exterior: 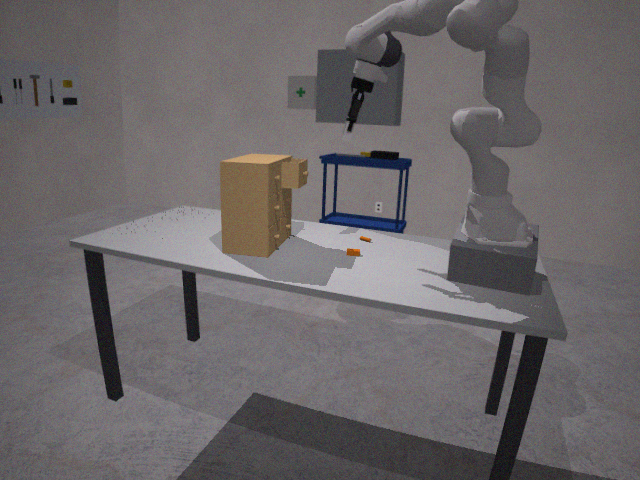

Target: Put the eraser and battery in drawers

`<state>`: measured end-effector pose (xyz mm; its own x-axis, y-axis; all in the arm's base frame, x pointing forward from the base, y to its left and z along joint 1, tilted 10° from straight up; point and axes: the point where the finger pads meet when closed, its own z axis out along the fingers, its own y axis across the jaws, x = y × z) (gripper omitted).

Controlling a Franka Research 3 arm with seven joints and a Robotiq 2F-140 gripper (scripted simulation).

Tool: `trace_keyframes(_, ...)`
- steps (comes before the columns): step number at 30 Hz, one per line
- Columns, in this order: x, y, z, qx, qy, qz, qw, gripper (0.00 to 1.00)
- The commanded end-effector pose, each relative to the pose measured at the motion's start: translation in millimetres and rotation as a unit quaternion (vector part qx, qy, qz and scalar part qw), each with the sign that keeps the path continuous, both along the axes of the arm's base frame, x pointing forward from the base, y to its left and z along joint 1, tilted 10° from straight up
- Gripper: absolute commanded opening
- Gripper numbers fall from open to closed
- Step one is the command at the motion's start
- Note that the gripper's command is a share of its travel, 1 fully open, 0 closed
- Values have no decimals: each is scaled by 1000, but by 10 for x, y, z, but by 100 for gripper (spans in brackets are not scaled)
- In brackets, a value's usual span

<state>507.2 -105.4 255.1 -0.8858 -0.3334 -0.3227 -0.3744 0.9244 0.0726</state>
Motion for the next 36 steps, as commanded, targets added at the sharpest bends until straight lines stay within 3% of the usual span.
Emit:
trace_keyframes(1,-85,89,-40,30,70,-65,995,100)
trace_keyframes(13,-85,80,9,6,141,-55,988,100)
trace_keyframes(36,-85,80,16,4,148,-54,987,100)
